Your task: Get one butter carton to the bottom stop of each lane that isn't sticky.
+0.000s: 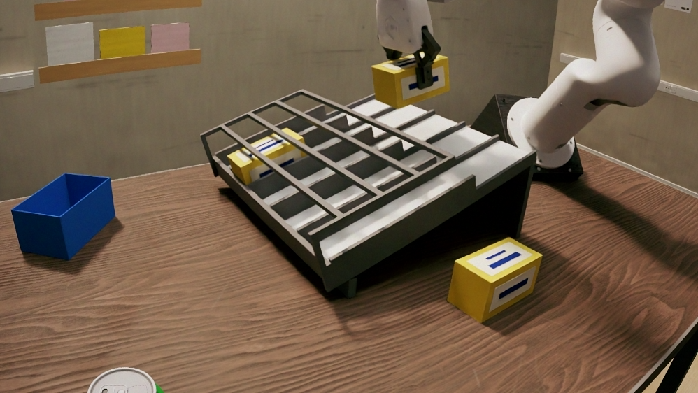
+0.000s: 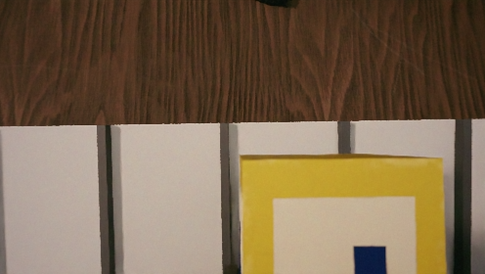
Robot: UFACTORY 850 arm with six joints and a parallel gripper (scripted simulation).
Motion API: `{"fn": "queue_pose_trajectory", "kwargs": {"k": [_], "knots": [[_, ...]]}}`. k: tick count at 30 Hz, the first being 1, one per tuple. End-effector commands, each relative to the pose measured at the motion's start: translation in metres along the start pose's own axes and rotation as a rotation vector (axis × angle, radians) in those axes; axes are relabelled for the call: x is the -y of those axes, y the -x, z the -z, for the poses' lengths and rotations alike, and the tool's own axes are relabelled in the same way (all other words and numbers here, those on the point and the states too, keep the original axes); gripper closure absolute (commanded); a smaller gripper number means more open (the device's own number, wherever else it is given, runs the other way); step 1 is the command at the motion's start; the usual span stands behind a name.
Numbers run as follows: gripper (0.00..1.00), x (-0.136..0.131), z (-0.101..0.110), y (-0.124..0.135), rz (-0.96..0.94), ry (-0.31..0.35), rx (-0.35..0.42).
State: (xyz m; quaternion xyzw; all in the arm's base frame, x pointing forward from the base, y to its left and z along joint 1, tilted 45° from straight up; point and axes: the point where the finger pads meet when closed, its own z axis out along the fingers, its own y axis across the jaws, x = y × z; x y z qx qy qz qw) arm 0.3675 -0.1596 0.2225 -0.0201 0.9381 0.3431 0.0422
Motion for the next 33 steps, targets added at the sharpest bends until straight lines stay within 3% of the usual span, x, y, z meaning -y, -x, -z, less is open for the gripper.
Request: {"fn": "queue_pose_trajectory", "kwargs": {"k": [1,12,13,29,30,33], "knots": [[1.0,0.0,0.0,0.0,-0.001,0.0,-0.045],[1.0,0.0,0.0,0.0,-0.001,0.0,-0.045],[1.0,0.0,-0.03,-0.001,-0.001,0.001,-0.045],[1.0,0.0,-0.03,-0.001,-0.001,0.001,-0.045],[1.0,0.0,-0.05,-0.002,0.0,0.001,-0.047],[1.0,0.0,-0.05,-0.002,0.0,0.001,-0.047]]}}
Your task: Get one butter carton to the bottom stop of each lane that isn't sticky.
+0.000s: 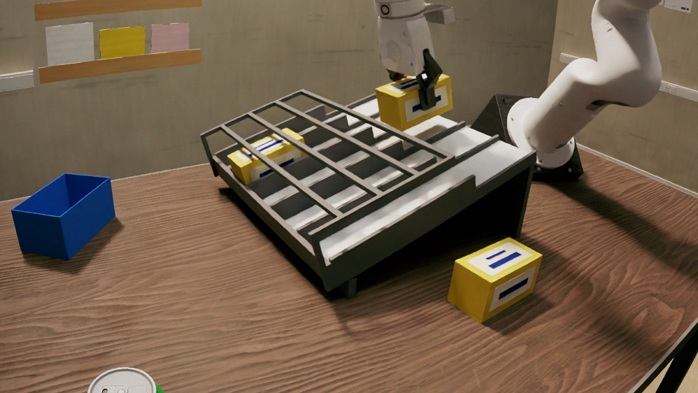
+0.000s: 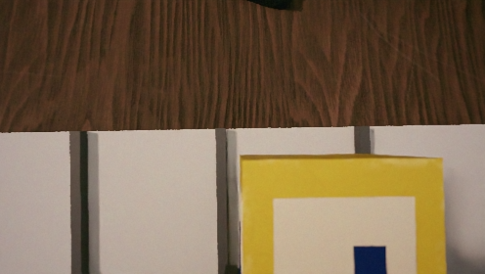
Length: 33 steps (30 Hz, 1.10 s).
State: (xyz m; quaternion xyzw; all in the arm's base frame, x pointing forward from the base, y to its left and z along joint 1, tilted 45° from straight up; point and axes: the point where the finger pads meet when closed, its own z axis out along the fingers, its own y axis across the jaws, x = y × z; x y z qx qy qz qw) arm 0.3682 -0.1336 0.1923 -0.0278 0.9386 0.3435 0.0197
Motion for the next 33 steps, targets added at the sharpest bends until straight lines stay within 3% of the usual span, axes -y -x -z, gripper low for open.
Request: {"fn": "queue_pose_trajectory", "kwargs": {"k": [1,33], "knots": [[1.0,0.0003,-0.0101,0.0006,0.001,0.0,0.001],[1.0,0.0011,-0.0125,0.0006,0.001,-0.001,0.001]]}}
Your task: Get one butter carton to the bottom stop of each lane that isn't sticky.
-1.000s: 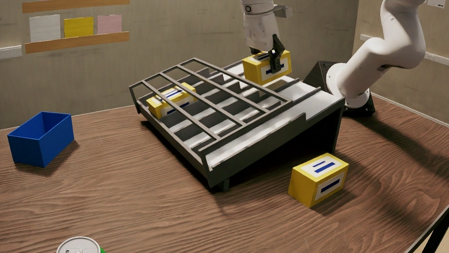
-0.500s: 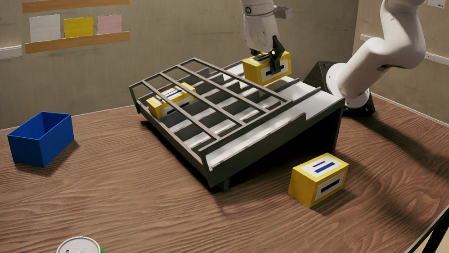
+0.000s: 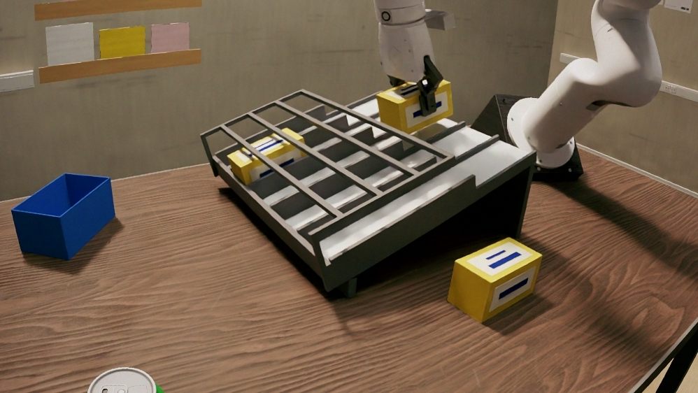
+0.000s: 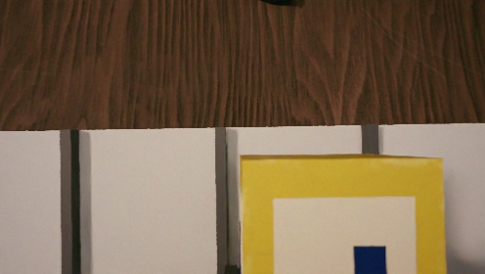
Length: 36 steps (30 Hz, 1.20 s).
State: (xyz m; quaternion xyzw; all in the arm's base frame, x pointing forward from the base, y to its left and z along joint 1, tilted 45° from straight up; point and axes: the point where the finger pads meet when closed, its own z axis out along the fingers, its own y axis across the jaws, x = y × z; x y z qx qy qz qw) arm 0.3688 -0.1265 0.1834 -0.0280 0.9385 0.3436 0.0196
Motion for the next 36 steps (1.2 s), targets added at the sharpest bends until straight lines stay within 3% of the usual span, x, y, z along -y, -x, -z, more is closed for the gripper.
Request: {"fn": "queue_pose_trajectory", "kwargs": {"k": [1,36], "knots": [[1.0,0.0008,-0.0011,0.0003,0.0,-0.001,0.001],[1.0,0.0006,-0.0055,-0.0001,0.0,-0.001,0.001]]}}
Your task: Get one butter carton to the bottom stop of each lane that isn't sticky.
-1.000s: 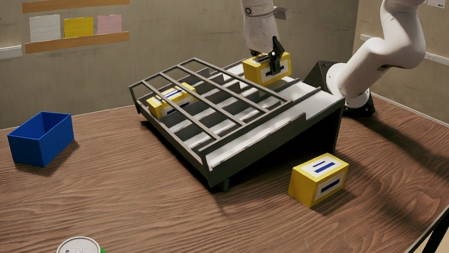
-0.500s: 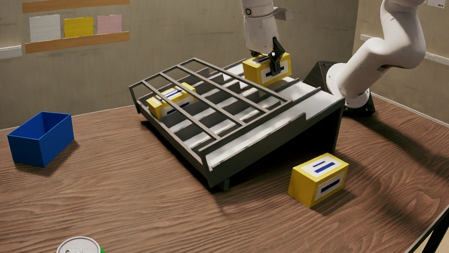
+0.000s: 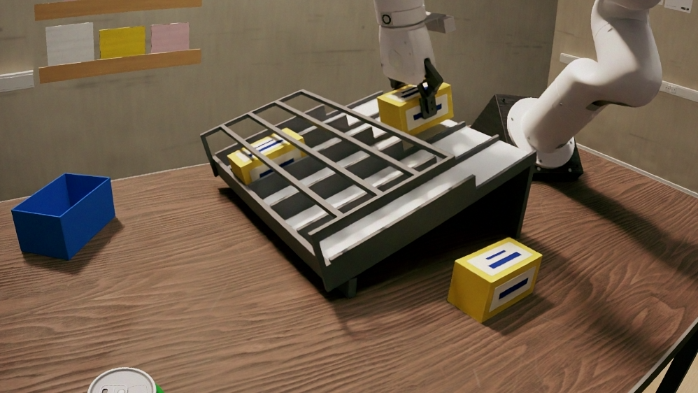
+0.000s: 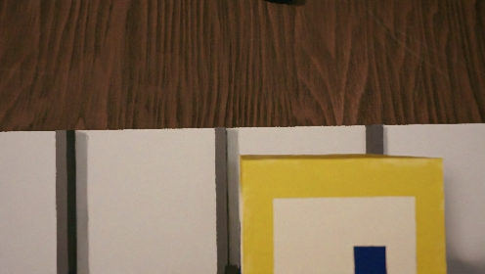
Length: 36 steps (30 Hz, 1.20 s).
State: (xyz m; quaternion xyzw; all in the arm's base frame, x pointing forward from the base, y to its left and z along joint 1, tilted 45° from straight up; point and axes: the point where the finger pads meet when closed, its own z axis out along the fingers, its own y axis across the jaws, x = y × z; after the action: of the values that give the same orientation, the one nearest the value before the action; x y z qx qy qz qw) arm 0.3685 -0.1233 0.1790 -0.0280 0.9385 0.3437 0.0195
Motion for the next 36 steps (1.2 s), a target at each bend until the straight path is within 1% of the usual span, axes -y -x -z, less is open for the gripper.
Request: {"fn": "queue_pose_trajectory", "kwargs": {"k": [1,36], "knots": [[1.0,0.0002,-0.0001,0.0002,0.0,-0.001,0.001],[1.0,0.0,-0.006,0.0003,0.0,-0.001,0.001]]}}
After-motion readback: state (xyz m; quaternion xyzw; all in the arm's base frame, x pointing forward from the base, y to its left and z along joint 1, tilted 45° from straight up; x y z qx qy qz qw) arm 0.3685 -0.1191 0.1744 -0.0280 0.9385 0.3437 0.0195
